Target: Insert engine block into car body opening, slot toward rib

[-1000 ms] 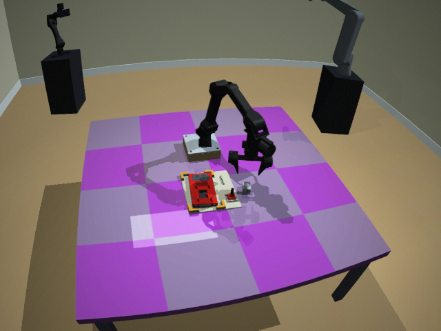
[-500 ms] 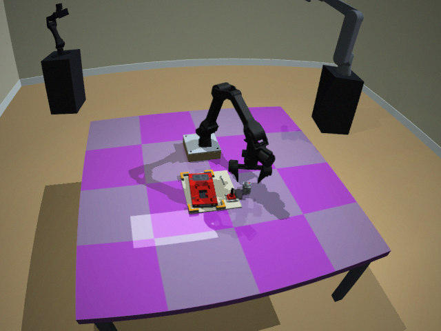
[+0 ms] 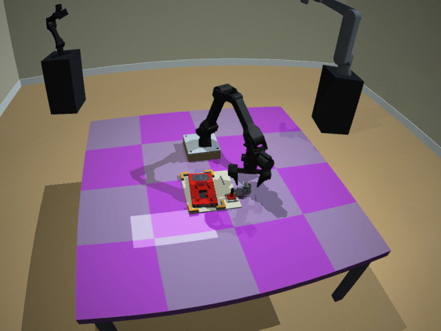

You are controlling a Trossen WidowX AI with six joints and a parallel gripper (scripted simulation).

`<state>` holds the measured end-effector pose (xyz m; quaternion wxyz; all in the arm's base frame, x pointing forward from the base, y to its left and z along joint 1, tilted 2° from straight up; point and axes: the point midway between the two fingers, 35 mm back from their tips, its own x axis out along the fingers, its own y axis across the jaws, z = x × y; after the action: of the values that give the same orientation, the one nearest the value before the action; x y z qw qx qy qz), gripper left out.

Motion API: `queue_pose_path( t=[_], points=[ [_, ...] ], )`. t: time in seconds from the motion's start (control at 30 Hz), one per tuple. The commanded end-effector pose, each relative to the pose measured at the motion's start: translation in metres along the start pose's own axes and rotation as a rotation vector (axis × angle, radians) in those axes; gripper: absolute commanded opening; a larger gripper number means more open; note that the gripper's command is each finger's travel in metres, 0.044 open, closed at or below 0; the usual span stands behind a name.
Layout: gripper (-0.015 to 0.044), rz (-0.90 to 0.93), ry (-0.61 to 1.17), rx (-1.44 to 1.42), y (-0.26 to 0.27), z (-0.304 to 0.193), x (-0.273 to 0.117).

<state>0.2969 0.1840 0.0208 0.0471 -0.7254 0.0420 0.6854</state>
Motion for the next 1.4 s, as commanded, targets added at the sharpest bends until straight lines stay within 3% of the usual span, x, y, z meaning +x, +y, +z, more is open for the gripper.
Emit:
queue_pose_path(
  t=[0.0, 0.07, 0.43, 0.67, 0.8, 1.37],
  points=[
    [0.0440, 0.005, -0.002, 0.003, 0.001, 0.001, 0.007],
    [0.0440, 0.005, -0.002, 0.003, 0.001, 0.001, 0.008],
    [0.0151, 0.005, -0.002, 0.003, 0.001, 0.001, 0.008],
    [0.0105, 0.005, -0.002, 0.003, 0.001, 0.001, 0.008],
    [0.0000, 0.005, -0.002, 0.003, 0.001, 0.000, 0.003],
    [0.0000, 0.001, 0.002, 0.018, -0.003, -0.006, -0.049]
  ],
)
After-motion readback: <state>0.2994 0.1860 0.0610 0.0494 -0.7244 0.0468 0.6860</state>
